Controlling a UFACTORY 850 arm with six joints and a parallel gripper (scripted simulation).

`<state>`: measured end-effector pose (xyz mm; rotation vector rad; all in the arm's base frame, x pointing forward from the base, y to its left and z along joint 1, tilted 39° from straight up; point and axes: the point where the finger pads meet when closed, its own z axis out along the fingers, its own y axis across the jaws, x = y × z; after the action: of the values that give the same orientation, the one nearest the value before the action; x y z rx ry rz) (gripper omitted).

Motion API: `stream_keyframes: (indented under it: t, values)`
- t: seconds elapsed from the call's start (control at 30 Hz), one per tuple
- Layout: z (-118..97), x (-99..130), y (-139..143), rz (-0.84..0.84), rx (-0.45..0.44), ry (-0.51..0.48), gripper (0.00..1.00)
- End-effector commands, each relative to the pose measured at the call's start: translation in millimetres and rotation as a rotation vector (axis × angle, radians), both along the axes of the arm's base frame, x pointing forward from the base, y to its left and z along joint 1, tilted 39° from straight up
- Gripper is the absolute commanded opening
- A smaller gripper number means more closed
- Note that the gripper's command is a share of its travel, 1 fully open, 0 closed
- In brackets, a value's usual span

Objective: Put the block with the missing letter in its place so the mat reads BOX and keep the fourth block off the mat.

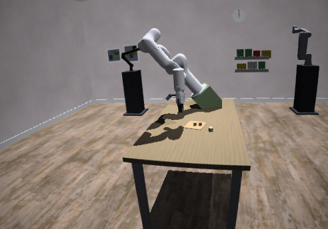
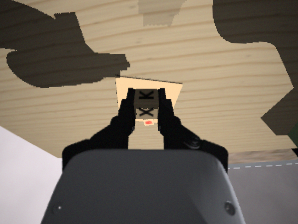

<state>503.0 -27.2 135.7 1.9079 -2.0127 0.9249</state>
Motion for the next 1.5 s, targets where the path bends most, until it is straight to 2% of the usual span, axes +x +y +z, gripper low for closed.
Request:
stream_keyframes:
  t: [0.0,0.07,0.47,0.93,1.33,1.47]
  values:
    - [-31,18,48,0.090,-0.038,0.082,0.21]
    - [-38,19,59,0.112,-0.047,0.098,0.21]
    - [-38,19,59,0.113,-0.047,0.098,0.21]
    - [-54,25,48,0.112,-0.048,0.099,0.21]
    - [-96,39,16,0.112,-0.048,0.099,0.21]
    - [-104,42,10,0.112,-0.048,0.099,0.21]
